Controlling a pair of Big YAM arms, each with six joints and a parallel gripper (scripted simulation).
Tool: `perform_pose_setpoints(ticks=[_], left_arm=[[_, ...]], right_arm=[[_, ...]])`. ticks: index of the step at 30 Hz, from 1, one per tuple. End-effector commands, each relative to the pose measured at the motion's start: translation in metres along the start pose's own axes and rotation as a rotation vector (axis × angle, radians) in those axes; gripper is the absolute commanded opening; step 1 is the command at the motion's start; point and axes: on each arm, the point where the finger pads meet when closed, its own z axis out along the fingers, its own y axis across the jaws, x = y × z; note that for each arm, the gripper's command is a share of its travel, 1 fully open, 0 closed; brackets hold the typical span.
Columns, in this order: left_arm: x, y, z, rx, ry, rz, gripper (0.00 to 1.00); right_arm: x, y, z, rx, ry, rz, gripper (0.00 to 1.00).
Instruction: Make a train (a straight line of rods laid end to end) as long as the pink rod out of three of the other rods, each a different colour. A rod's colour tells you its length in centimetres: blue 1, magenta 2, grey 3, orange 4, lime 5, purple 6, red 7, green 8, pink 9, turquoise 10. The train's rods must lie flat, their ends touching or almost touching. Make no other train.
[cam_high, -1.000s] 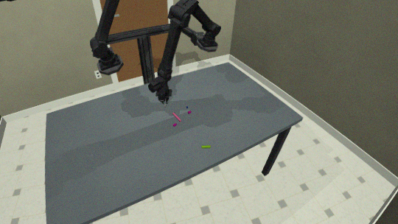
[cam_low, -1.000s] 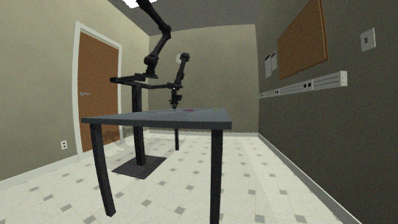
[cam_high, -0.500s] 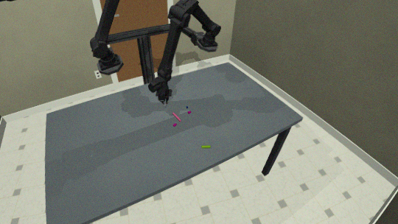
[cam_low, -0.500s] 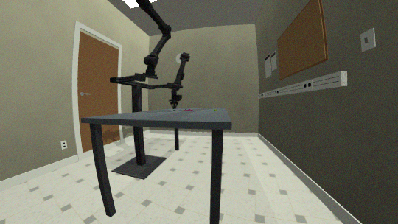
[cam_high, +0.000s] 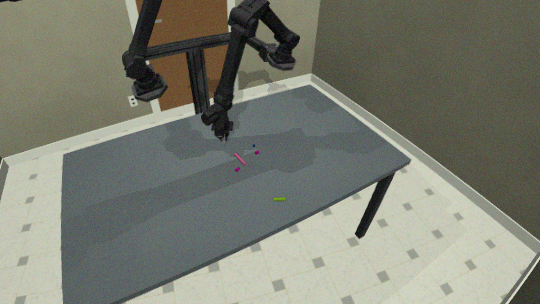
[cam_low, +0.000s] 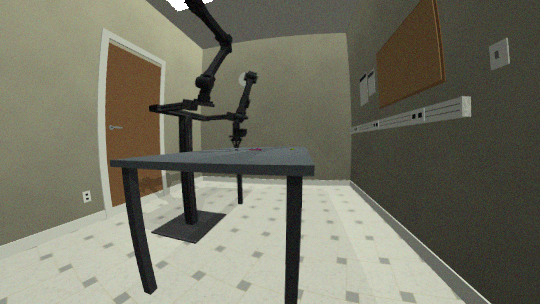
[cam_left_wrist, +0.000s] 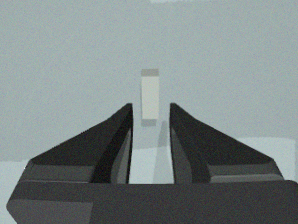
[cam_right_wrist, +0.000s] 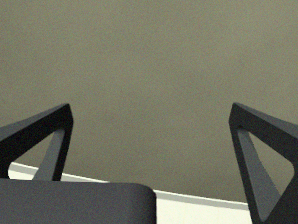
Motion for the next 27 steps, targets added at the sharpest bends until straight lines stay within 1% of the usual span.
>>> perform_pose_setpoints(ticks=[1,27], left_arm=[[0.0048,-0.0040,0.0014,0.004,-0.011,0.005,0.23],[0.0032,-0.0040,0.0008,0.006,-0.013,0.004,0.23]], right_arm=[[-0.0238,-0.0109,-0.0075,0.024,-0.061,0.010,1.00],[-0.0238,-0.0109,-0.0075,0.024,-0.061,0.010,1.00]])
